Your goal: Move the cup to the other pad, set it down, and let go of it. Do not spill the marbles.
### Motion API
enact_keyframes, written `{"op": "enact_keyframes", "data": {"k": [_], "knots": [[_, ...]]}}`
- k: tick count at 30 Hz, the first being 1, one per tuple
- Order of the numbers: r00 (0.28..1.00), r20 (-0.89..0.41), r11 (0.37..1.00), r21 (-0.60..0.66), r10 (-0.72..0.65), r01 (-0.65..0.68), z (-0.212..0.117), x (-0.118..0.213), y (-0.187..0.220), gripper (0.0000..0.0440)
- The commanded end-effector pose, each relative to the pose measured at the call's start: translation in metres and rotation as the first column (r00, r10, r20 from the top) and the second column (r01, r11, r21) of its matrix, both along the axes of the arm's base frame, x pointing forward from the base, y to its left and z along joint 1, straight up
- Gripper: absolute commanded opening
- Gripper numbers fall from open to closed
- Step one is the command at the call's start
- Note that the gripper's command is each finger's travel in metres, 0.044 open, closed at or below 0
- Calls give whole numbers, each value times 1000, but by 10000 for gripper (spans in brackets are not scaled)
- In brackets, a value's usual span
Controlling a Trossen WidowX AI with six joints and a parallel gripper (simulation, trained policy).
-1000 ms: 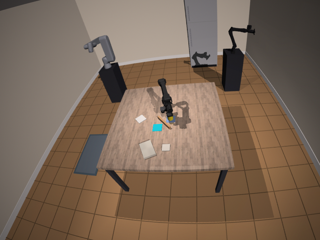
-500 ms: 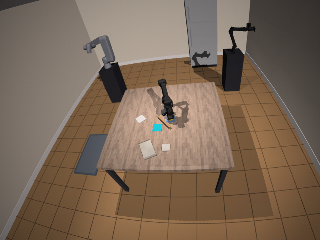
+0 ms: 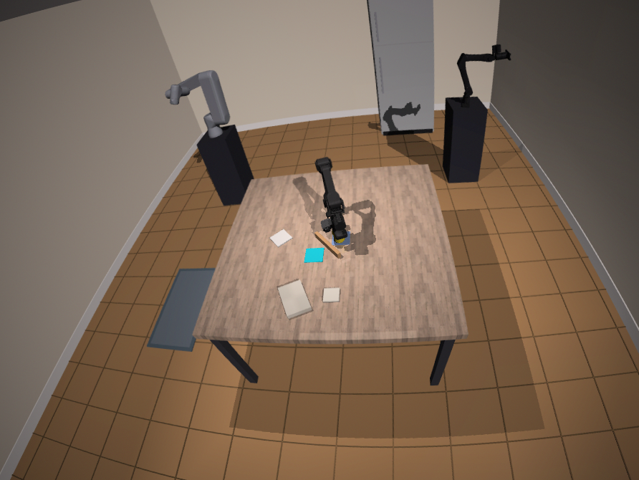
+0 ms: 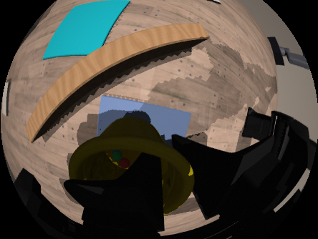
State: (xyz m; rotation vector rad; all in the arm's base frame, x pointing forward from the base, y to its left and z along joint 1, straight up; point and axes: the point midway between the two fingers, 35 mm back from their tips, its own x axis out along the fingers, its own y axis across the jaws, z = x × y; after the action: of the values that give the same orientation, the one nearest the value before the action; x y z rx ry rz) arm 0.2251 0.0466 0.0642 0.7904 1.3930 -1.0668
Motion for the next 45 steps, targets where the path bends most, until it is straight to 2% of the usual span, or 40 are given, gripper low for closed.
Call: {"op": "enact_keyframes", "data": {"k": [1,27,45], "knots": [[999,34,1000,7,-13,12,8,7,-1,19],[963,185,981,54,-194,187,65,38,-22,17],[900,298,947,72,-320,313,66,78,-69,5]]}}
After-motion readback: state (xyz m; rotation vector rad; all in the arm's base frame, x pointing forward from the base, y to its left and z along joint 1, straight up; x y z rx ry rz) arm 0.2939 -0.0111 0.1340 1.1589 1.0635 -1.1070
